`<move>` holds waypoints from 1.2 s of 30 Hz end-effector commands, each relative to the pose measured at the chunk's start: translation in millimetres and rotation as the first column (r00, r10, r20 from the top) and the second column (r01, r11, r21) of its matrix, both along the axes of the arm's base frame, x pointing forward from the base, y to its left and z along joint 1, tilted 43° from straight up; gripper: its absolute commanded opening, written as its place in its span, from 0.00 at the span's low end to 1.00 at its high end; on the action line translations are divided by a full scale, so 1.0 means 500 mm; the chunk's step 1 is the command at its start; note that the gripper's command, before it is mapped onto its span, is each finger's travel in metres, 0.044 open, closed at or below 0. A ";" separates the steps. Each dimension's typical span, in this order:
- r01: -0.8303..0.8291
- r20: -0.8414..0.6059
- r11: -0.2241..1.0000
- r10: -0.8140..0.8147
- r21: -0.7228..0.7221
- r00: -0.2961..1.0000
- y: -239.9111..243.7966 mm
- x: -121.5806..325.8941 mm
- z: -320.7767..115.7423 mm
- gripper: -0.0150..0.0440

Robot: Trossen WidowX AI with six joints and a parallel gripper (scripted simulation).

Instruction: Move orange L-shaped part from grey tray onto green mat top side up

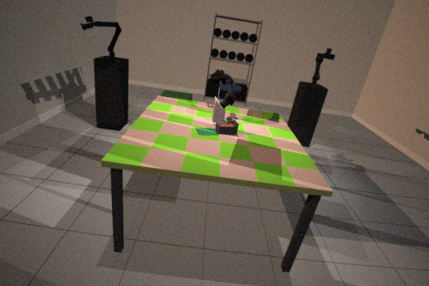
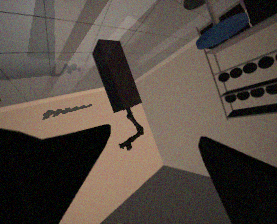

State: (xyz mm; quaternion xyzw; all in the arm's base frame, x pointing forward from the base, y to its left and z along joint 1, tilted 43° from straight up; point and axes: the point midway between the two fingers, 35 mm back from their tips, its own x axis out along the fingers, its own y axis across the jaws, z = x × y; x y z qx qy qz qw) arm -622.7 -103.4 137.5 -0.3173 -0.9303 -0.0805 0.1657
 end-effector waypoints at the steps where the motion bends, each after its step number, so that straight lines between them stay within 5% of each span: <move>1: -0.009 0.012 1.000 0.009 0.013 1.000 -0.012 0.000 0.001 0.89; 8: -0.233 0.263 0.927 0.156 0.295 0.952 -0.266 0.040 0.017 0.58; 18: -0.619 0.543 0.464 0.303 0.634 0.783 -0.683 0.281 0.043 0.56; 26: -0.654 0.616 0.119 0.243 0.747 0.749 -0.811 0.449 0.052 0.56; 31: -0.608 0.664 -0.271 0.252 0.746 0.704 -0.924 0.651 0.025 0.56; 36: -0.394 0.662 -0.632 0.261 0.668 0.702 -0.967 0.880 -0.007 0.56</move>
